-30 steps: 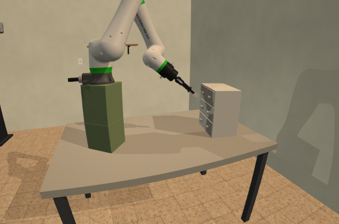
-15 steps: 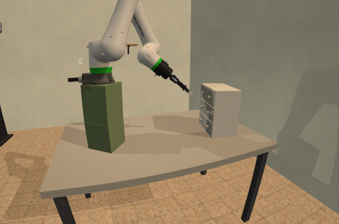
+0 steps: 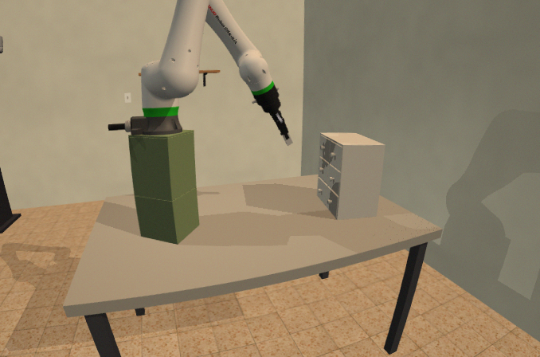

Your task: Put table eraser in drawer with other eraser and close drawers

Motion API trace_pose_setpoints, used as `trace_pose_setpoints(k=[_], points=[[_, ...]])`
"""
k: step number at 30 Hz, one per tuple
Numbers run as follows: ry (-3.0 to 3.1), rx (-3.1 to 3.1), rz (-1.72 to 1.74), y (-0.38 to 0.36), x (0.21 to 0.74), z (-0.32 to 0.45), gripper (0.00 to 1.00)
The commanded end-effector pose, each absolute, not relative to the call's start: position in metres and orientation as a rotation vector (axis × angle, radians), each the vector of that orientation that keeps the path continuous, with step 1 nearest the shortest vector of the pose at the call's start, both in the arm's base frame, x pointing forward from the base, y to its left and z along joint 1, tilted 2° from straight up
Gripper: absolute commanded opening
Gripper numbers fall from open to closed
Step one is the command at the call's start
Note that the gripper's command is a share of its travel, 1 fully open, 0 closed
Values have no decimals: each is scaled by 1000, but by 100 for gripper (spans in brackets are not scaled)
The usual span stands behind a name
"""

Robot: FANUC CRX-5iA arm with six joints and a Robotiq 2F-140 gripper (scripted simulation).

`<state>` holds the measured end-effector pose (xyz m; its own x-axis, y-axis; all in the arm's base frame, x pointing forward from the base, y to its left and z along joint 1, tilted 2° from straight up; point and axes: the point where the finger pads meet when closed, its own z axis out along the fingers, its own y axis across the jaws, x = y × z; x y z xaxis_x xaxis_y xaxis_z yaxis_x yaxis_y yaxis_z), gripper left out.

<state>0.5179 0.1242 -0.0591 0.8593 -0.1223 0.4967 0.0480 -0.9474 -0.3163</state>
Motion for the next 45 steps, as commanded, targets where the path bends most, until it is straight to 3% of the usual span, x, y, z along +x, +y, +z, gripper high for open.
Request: trace_pose_setpoints(k=[1,15,29,30,45], points=[[64,-2816,-407,110,485,-38,0],[216,-3093,-34,20,429,24,0],[227,-3106,-23,15,427,28,0],[227,-3106,-23,15,427,28,100],[227,-3106,-23,15,427,28,100]])
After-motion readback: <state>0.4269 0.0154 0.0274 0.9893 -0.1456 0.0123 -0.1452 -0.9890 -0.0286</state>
